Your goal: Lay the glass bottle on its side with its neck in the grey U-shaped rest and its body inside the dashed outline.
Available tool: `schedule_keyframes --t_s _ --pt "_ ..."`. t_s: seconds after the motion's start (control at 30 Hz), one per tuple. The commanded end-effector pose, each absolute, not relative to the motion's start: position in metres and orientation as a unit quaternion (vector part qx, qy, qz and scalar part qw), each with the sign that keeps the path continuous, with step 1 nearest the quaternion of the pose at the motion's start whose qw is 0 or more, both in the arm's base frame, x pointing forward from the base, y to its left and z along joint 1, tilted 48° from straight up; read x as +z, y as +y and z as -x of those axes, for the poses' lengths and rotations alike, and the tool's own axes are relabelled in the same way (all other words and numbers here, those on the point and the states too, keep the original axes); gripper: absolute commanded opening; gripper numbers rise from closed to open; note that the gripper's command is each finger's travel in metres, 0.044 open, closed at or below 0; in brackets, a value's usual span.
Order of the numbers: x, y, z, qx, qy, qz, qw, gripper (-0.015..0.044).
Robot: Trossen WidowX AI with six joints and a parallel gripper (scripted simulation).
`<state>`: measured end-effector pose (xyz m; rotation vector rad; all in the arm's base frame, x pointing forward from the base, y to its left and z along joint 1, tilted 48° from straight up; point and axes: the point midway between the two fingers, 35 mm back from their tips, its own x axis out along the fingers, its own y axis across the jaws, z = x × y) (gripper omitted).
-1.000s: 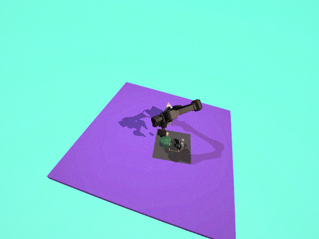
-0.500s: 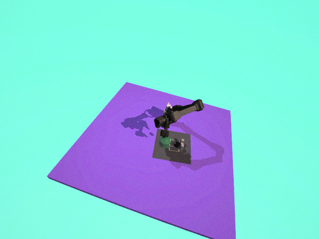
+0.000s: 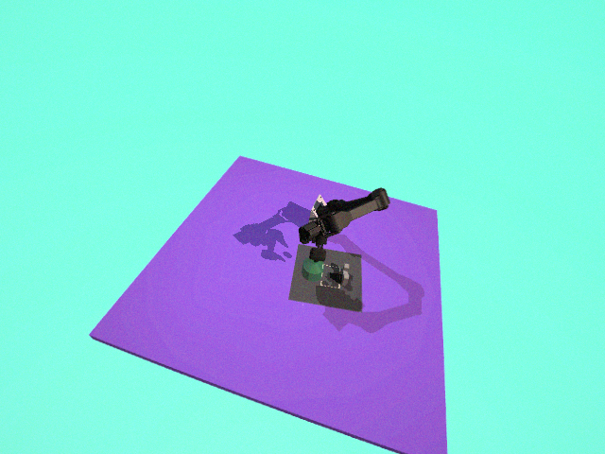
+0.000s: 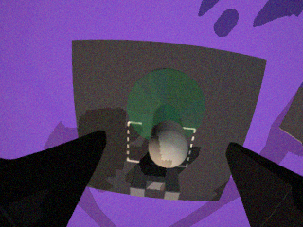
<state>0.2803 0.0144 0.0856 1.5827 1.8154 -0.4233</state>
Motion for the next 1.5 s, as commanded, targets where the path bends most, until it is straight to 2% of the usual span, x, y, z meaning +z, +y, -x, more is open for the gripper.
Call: schedule_keyframes --t_s 0.0,0.33,1.47 --pt "0.087 0.016 -0.279 -0.164 0.698 -0.611 0.336 0.0361" --pt "0.087 0.016 -0.279 -0.164 0.698 -0.611 0.336 0.0106" --pt "0.102 0.023 -0.275 -0.164 0.698 -0.607 0.344 0.0106"
